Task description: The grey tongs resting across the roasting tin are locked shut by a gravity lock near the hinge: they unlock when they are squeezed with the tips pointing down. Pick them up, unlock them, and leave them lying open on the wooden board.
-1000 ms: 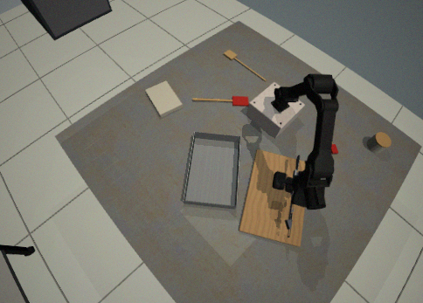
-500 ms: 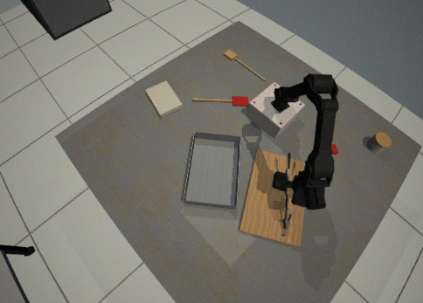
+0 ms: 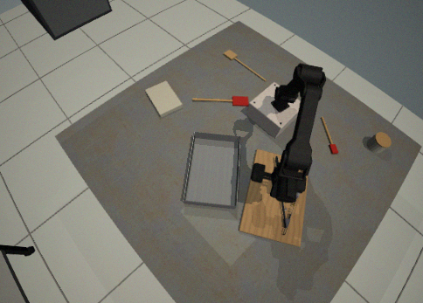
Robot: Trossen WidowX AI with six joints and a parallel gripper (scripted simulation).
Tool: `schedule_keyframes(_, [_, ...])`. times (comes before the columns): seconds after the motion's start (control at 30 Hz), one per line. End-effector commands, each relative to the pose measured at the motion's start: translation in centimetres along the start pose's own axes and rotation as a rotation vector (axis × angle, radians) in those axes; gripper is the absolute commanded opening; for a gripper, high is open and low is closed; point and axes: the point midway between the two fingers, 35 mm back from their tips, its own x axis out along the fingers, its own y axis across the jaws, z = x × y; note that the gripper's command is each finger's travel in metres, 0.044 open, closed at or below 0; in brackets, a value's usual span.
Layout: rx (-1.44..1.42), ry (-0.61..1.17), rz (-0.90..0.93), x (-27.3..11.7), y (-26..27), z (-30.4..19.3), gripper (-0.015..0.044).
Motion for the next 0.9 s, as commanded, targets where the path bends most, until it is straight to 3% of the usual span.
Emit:
schedule_keyframes(0.0, [0.008, -0.010, 0.001, -3.1, -5.3, -0.7, 0.0440])
schedule_keyframes(0.3, [0.009, -0.010, 0.000, -4.0, -6.3, -0.9, 0.0440])
schedule_keyframes(0.5, [0.025, -0.017, -0.007, -8.6, -6.5, -1.3, 0.0440])
schedule_keyframes(0.87, [0.026, -0.017, -0.007, -8.8, -6.5, -1.3, 0.0440])
